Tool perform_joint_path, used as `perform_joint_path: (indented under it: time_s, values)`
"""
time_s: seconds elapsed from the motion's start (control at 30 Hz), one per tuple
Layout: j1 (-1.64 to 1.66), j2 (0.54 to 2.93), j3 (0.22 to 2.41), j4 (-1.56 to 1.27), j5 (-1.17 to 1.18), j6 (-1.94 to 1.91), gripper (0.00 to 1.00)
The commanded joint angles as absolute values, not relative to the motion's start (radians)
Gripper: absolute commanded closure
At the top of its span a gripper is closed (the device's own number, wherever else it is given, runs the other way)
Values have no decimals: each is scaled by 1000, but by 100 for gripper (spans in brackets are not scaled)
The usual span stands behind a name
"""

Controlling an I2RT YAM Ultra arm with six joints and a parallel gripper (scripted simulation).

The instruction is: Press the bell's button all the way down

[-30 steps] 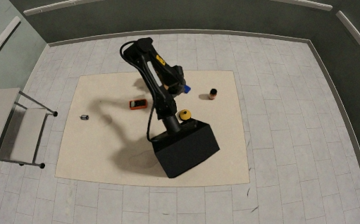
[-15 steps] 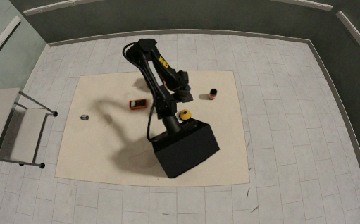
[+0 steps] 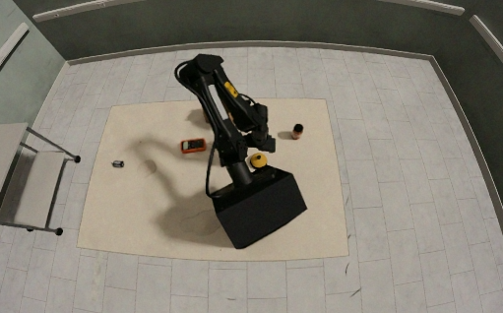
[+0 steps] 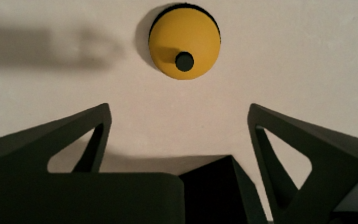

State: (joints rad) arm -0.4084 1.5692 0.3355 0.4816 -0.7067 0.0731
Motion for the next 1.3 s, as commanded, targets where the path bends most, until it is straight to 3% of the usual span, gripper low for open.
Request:
perform_joint_path:
  time_s: [0.0,0.07,0.1,1.27]
  values:
    - [-431,1558,309,511,-690,109,0]
    - [-431,1559,309,512,-690,110,0]
    - [-431,1559,309,513,-690,110,100]
    - [-430,1559,308,512,-691,106,100]
